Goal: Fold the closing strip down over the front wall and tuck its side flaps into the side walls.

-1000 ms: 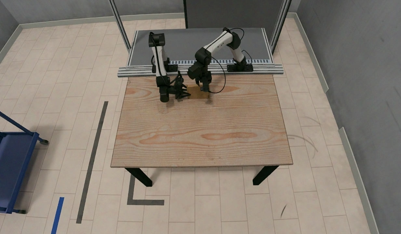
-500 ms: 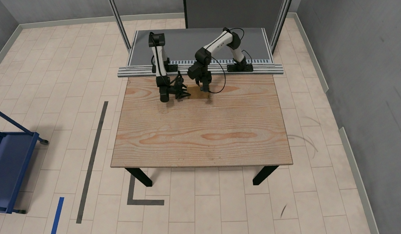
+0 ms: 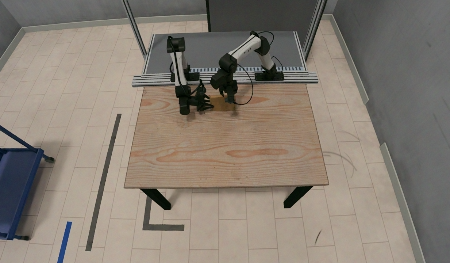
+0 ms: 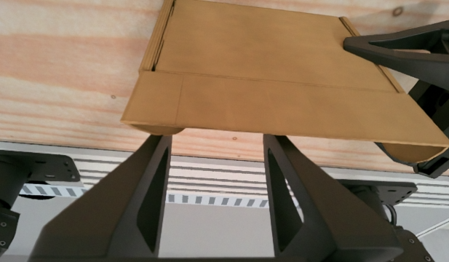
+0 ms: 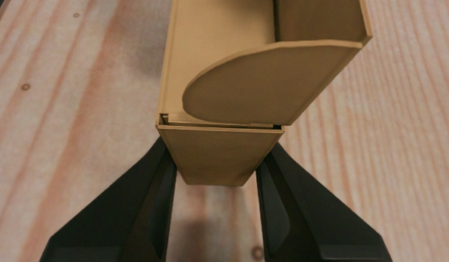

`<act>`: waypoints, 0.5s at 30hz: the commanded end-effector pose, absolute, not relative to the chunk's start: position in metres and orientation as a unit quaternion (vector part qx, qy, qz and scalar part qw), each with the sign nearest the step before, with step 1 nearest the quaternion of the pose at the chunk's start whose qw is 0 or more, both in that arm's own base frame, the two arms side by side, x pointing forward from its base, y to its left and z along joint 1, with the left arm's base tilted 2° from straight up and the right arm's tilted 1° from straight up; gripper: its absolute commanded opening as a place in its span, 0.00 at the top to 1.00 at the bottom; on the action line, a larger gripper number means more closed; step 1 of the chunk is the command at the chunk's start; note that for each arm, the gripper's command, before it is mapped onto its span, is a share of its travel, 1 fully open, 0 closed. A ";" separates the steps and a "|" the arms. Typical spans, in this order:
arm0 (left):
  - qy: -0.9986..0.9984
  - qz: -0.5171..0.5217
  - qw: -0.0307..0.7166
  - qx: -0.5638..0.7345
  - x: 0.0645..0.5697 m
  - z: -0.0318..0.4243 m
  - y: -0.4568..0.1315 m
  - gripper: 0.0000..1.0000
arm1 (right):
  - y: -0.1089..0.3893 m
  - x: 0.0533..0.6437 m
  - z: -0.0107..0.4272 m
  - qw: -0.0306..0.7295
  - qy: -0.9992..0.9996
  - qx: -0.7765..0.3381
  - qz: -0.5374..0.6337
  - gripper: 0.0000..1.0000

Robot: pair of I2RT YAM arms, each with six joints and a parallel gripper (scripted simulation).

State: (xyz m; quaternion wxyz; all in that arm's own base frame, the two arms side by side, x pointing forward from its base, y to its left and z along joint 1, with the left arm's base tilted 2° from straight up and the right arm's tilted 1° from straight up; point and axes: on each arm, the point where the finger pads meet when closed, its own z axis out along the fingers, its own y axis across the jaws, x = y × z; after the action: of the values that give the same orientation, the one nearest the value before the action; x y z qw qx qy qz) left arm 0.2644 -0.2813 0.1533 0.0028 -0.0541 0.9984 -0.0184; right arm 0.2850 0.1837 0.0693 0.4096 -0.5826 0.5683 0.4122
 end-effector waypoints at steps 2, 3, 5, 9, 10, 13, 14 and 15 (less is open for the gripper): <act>0.998 -0.025 0.010 -0.052 0.268 0.159 -0.281 0.46 | 0.185 0.285 0.071 0.412 0.565 -0.586 0.409 0.55; 0.998 -0.025 0.010 -0.052 0.268 0.159 -0.281 0.46 | 0.185 0.285 0.071 0.412 0.565 -0.586 0.409 0.55; 0.998 -0.025 0.010 -0.052 0.268 0.159 -0.281 0.46 | 0.185 0.285 0.071 0.412 0.565 -0.586 0.409 0.55; 0.998 -0.025 0.010 -0.052 0.268 0.159 -0.281 0.46 | 0.185 0.285 0.071 0.412 0.565 -0.586 0.409 0.55; 0.998 -0.025 0.010 -0.052 0.274 0.155 -0.282 0.46 | 0.185 0.285 0.071 0.412 0.565 -0.586 0.409 0.55; 0.998 -0.025 0.010 -0.050 0.268 0.159 -0.281 0.46 | 0.185 0.285 0.071 0.412 0.565 -0.586 0.409 0.55; 0.998 -0.025 0.010 -0.050 0.268 0.159 -0.281 0.46 | 0.185 0.285 0.071 0.412 0.565 -0.586 0.409 0.55; 0.998 -0.025 0.010 -0.050 0.268 0.159 -0.281 0.46 | 0.185 0.285 0.071 0.412 0.565 -0.586 0.409 0.55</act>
State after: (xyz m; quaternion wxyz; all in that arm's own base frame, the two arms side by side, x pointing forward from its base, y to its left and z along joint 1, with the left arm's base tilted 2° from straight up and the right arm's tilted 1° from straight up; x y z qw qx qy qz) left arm 0.2644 -0.2812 0.1533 0.0028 -0.0528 0.9984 -0.0184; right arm 0.2850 0.1837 0.0693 0.4096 -0.5826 0.5683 0.4122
